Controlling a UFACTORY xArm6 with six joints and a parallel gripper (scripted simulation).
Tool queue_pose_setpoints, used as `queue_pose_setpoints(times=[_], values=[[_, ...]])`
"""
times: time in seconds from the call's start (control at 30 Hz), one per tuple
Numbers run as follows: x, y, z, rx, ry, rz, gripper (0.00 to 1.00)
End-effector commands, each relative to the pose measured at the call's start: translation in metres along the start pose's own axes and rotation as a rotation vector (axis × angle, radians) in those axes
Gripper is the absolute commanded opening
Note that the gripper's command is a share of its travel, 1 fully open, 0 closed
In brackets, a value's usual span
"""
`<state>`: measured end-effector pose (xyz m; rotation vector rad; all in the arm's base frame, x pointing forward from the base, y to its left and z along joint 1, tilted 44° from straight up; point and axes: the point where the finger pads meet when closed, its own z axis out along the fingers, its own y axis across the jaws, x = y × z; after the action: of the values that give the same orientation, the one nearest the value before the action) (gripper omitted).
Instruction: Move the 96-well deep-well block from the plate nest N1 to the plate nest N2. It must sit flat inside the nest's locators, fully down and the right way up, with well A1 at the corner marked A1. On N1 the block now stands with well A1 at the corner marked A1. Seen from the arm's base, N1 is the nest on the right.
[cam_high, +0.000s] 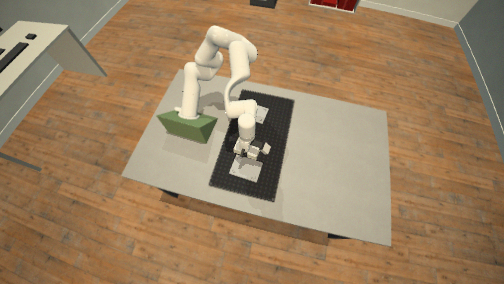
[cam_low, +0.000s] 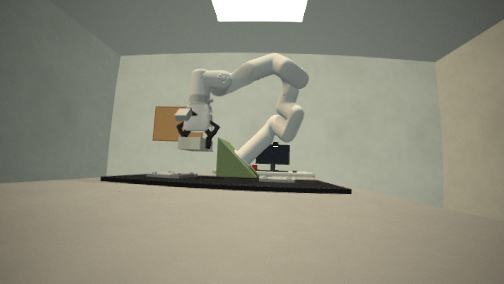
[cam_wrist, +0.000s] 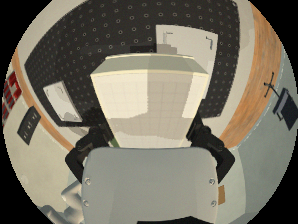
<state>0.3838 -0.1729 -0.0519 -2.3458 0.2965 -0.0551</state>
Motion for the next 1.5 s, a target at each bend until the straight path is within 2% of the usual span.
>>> queue_pose_setpoints(times=[0.0, 1.47], values=[[-0.002, -0.013, -0.002, -0.003, 0.004, -0.002, 0.0], [-0.035, -0.14, -0.001, -0.002, 0.004, -0.002, 0.0]])
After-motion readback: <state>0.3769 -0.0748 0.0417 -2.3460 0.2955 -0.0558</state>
